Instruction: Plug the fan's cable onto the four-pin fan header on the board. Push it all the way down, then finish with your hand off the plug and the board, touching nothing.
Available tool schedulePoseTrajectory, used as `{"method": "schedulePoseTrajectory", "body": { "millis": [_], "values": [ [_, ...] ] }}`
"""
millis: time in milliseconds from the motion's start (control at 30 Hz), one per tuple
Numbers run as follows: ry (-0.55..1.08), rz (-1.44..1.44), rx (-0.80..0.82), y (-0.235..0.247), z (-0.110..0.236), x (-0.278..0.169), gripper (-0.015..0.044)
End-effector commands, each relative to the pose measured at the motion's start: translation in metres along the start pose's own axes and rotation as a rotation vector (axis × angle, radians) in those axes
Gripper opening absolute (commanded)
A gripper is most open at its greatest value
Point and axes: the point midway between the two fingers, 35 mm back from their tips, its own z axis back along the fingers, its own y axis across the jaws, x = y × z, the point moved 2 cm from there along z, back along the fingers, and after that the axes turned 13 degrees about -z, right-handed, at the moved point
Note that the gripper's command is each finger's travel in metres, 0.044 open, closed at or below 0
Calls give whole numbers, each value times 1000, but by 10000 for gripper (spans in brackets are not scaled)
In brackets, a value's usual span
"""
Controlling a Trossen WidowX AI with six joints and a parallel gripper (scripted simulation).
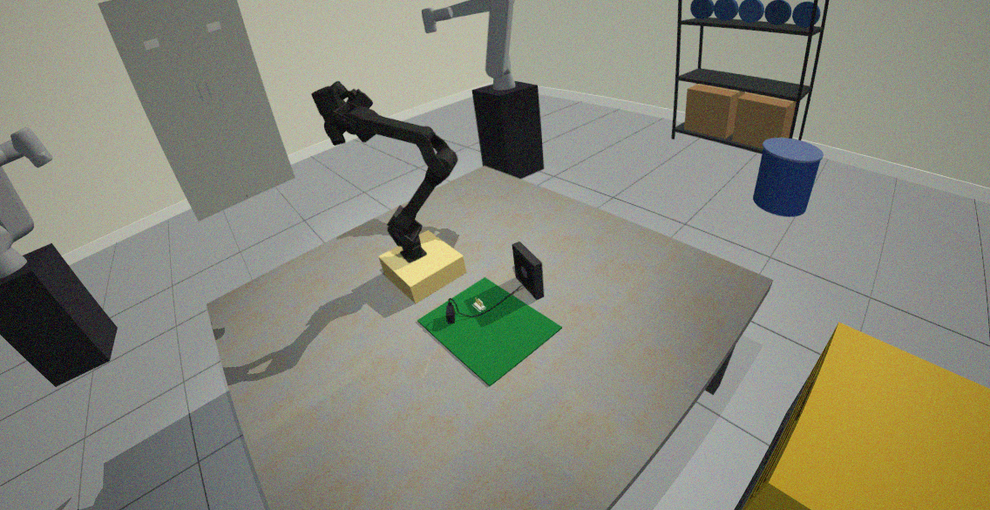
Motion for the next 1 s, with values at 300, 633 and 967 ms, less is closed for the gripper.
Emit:
{"method": "schedulePoseTrajectory", "body": {
  "millis": [300, 633, 967],
  "values": [
    [214, 244, 72, 1, 22, -36, 440],
    [742, 821, 475, -10, 122, -109, 440],
    [964, 1501, 1251, -62, 246, -127, 440]
  ]
}}
